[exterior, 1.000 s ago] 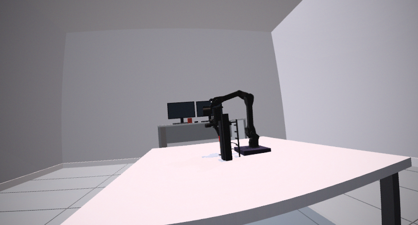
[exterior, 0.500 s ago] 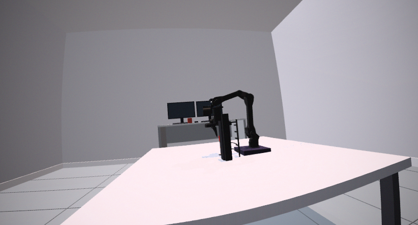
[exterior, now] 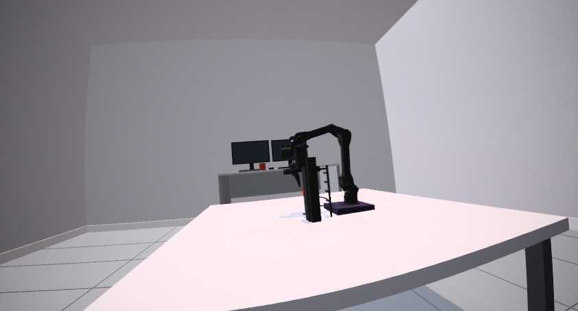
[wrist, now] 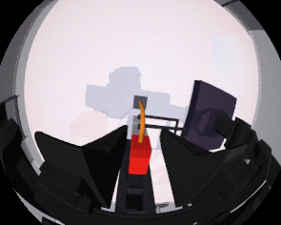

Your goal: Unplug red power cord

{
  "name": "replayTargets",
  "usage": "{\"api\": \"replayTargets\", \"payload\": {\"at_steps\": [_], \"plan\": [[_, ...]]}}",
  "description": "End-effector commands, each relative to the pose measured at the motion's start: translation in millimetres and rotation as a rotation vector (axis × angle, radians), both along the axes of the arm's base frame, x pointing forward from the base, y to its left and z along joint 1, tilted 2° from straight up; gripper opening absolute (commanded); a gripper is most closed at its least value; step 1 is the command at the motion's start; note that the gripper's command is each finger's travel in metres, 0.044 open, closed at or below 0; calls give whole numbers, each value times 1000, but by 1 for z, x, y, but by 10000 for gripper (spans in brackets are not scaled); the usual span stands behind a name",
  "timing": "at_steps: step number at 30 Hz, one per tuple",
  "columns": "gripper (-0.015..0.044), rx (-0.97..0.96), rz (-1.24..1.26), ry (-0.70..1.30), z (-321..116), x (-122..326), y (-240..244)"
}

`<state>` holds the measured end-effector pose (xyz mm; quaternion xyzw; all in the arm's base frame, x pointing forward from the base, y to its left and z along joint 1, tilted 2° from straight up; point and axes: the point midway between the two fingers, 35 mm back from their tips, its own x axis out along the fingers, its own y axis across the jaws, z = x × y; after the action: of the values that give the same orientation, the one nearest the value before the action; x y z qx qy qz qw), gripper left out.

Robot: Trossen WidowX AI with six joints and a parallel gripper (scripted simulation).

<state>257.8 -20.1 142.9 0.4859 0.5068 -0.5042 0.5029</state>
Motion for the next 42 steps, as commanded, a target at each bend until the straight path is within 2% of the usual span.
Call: {"api": "replayTargets", "payload": {"at_steps": [1, 21, 42], "plan": [[160, 1, 0, -2, 1, 0, 7], [160, 4, 0, -2, 1, -1, 39], [160, 4, 0, -2, -11, -1, 40]]}}
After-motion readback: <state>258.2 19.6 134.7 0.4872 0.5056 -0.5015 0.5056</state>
